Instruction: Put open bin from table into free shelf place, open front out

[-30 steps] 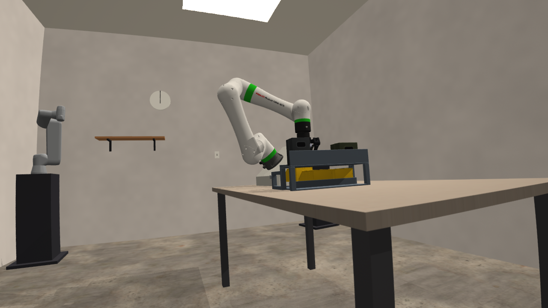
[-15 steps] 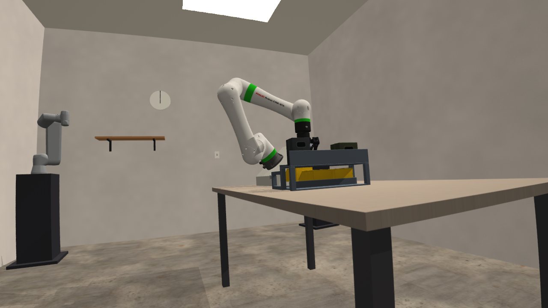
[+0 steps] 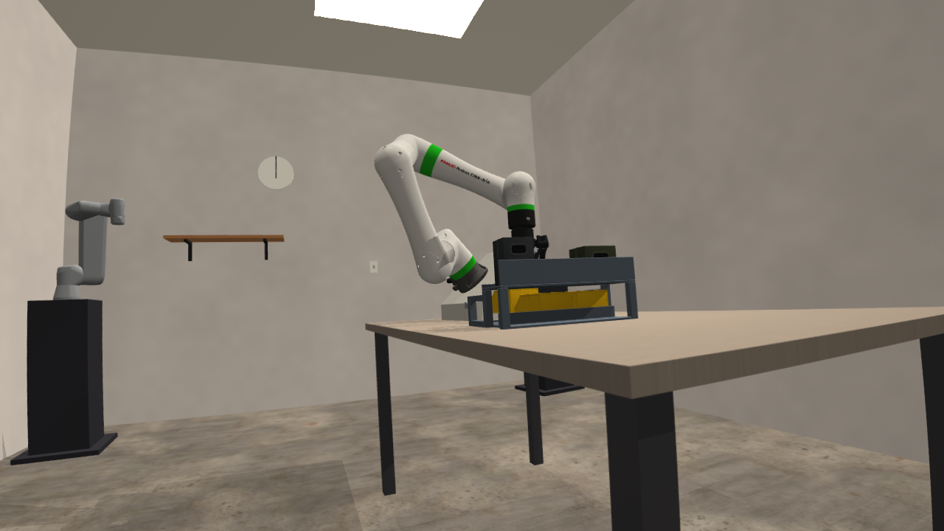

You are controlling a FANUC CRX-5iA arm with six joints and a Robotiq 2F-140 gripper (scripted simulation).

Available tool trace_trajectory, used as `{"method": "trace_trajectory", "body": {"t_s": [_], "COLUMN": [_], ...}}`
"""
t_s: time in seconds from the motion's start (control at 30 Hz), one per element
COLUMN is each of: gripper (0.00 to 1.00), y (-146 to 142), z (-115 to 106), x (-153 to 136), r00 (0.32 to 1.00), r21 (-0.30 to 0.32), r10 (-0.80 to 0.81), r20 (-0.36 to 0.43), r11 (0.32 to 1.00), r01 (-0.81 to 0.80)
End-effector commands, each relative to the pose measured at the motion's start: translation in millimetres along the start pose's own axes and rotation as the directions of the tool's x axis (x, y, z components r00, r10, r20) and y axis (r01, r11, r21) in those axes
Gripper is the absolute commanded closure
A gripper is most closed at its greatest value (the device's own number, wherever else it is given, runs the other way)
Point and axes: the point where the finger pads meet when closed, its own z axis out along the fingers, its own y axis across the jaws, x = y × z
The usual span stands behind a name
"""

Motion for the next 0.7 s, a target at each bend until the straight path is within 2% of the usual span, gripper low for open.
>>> {"method": "trace_trajectory", "body": {"t_s": [0.0,0.67], "gripper": [1.00,1.00], "y": [-0.1,5.1], "z": [-0.2,0.0], "x": [0.1,-0.2], "r00": [1.000,1.000], "r21": [0.000,0.000], "r10": [0.000,0.003], "r20": [0.000,0.000], "r11": [1.000,1.000], "r01": [0.000,-0.003]}}
